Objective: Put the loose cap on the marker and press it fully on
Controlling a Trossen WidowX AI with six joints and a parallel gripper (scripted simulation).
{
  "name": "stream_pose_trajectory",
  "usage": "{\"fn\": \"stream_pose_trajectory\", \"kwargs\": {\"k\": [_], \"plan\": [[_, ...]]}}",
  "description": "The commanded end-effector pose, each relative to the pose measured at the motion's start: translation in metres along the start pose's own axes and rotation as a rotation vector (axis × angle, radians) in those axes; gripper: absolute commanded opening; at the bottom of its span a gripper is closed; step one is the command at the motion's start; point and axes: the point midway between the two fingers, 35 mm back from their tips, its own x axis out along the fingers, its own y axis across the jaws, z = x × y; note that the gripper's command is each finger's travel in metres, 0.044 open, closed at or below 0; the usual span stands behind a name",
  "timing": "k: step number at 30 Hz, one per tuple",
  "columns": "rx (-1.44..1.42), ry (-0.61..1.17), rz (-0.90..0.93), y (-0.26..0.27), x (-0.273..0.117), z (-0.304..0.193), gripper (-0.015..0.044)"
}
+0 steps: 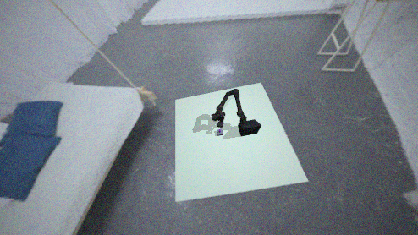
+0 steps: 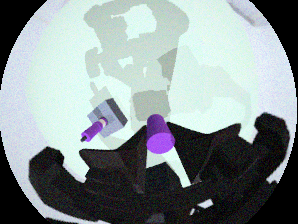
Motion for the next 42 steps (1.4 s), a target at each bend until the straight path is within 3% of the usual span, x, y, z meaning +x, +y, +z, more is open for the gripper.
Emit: {"fn": "stream_pose_trajectory", "kwargs": {"k": [1, 35, 42], "plan": [[0.007, -0.003, 0.001, 0.002, -0.006, 0.002, 0.0000], [0.008, -0.002, 0.006, 0.106, -0.063, 0.005, 0.0000], [0.008, -0.002, 0.005, 0.107, -0.059, 0.005, 0.0000]]}}
